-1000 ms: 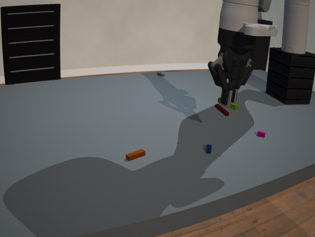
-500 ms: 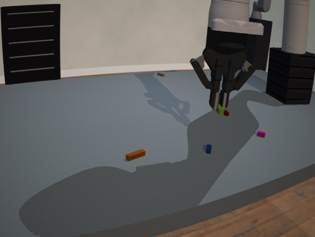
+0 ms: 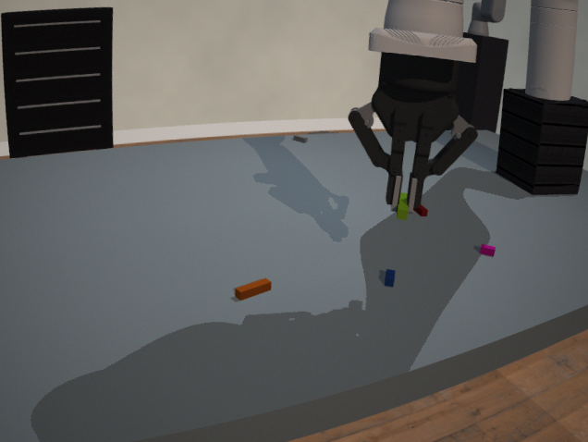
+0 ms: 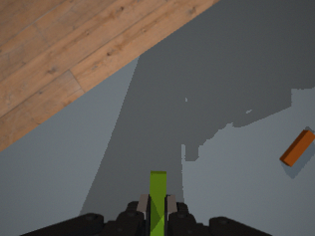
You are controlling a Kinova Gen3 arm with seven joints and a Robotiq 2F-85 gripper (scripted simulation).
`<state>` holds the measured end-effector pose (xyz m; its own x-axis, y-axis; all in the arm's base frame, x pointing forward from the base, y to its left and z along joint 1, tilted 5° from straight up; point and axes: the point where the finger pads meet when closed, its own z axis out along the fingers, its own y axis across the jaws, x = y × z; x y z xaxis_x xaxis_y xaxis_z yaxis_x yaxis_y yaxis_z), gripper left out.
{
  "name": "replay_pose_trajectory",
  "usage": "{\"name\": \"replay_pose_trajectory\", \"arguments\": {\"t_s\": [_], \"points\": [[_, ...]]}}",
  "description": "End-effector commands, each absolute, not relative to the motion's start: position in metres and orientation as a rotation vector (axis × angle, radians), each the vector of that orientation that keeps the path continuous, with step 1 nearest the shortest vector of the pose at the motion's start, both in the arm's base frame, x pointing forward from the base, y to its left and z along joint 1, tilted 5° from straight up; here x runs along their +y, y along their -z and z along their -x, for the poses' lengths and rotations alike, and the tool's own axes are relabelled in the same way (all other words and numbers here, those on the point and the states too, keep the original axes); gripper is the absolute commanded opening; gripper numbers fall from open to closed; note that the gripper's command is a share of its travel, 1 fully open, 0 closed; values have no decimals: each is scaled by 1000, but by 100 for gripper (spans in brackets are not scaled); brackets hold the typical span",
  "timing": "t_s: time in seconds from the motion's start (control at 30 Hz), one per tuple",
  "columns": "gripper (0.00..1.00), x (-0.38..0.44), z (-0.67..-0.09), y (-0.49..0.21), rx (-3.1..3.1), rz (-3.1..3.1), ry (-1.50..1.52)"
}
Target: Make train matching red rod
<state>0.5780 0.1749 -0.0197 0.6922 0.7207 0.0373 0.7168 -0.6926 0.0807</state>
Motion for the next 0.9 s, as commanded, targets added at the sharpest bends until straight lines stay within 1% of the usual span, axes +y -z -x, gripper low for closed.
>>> {"name": "replay_pose_trajectory", "arguments": {"t_s": [0.0,0.87], "points": [[5,177,-579,20,1200,-2837,-104],[5,177,-581,28,1180,-2846,-104]]}}
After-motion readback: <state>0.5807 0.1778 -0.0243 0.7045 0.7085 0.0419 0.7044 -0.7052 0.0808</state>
